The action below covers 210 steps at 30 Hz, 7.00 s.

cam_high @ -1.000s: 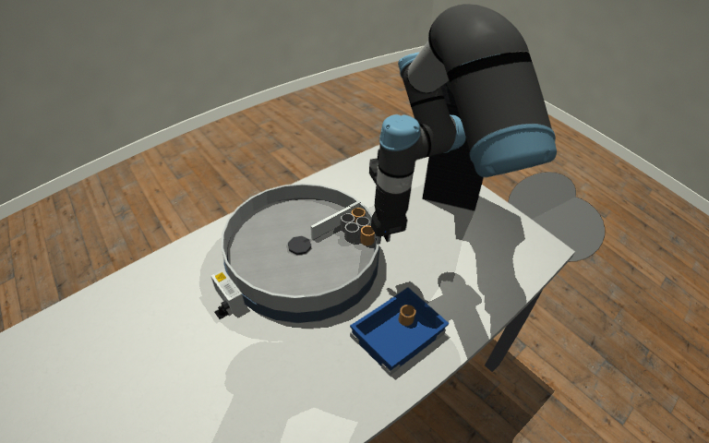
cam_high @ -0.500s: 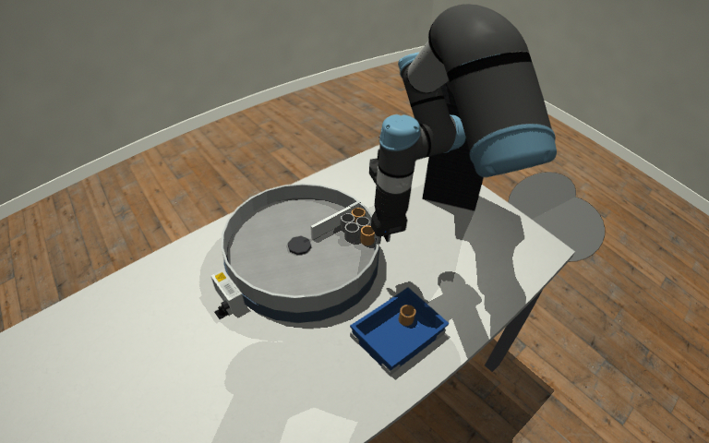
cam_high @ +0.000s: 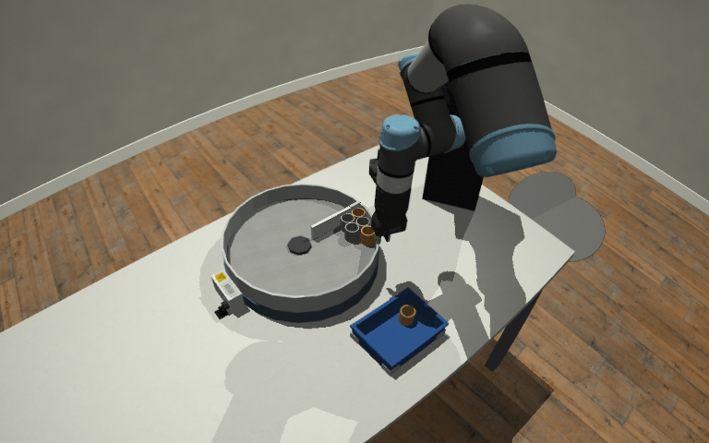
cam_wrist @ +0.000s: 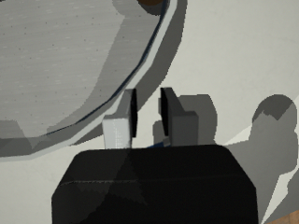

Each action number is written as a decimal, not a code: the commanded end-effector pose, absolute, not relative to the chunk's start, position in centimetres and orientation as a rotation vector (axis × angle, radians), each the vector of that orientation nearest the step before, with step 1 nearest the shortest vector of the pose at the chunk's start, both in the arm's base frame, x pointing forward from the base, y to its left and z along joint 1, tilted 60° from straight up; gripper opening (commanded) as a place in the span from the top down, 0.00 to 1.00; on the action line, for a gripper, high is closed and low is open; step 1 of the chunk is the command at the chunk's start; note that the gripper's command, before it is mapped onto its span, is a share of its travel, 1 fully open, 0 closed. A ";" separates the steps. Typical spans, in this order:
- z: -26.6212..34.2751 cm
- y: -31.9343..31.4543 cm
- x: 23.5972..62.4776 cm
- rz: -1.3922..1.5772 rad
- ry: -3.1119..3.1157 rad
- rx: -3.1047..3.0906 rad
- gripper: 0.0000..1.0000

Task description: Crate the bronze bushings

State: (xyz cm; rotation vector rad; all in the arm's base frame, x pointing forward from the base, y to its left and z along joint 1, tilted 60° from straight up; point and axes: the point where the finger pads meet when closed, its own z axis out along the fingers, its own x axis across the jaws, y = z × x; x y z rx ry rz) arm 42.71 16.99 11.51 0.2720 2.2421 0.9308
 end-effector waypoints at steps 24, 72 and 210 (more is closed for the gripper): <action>13.0 15.7 42.0 1.061 2.243 0.568 0.55; 12.9 16.3 41.9 1.043 2.243 0.526 0.55; 12.2 16.3 40.8 1.072 2.240 0.593 0.55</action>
